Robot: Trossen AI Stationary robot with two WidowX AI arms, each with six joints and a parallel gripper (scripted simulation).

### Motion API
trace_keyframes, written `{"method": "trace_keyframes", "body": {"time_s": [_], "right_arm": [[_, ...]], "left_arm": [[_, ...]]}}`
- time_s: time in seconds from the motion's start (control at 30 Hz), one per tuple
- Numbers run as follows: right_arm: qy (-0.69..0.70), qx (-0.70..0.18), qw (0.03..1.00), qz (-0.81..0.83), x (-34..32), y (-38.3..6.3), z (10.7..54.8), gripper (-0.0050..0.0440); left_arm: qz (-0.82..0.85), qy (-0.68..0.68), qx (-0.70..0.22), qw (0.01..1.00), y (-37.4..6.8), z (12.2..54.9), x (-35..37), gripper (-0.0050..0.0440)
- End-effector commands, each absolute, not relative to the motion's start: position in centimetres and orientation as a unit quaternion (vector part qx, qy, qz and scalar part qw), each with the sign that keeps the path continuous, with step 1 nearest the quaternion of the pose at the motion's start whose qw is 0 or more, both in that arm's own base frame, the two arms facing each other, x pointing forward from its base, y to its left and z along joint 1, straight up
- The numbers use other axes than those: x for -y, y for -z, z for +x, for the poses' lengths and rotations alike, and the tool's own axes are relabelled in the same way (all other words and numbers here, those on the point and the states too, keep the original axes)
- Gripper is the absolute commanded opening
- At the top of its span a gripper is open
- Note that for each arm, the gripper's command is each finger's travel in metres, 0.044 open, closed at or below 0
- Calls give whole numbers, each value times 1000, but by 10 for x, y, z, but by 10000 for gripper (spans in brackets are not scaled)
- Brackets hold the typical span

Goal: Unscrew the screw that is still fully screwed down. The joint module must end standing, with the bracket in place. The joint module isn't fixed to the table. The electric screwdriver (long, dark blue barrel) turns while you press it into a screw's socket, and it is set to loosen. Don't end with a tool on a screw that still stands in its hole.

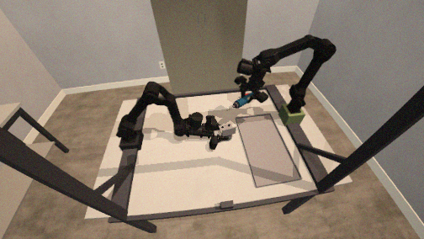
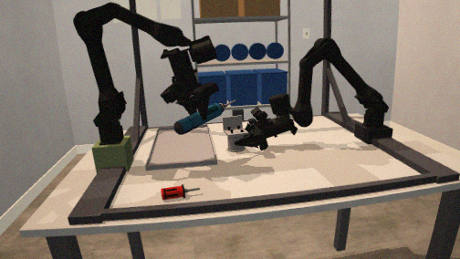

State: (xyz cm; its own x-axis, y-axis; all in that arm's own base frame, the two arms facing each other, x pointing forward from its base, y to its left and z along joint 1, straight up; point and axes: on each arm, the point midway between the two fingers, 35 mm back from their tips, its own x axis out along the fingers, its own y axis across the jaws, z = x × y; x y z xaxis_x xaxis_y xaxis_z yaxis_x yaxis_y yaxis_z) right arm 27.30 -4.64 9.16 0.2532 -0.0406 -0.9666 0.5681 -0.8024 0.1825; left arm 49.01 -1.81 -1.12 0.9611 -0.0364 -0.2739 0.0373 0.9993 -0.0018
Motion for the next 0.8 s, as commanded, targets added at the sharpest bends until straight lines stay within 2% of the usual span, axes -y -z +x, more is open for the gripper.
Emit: {"method": "trace_keyframes", "body": {"time_s": [0.0, 0.37, 0.43, 0.77], "right_arm": [[509, -211, 349, 758, 41, -105, 285, 163], [345, -272, 577, 688, 27, -115, 303, 163], [345, -272, 577, 688, 27, -115, 303, 163], [189, -269, 766, 553, 11, -131, 311, 163]], "left_arm": [[2, 18, -127, 992, 2, 493, 18, 245], [2, 18, -127, 992, 2, 493, 18, 245], [2, 18, -127, 992, 2, 493, 18, 245], [2, 18, -127, 992, 2, 493, 18, 245]]}}
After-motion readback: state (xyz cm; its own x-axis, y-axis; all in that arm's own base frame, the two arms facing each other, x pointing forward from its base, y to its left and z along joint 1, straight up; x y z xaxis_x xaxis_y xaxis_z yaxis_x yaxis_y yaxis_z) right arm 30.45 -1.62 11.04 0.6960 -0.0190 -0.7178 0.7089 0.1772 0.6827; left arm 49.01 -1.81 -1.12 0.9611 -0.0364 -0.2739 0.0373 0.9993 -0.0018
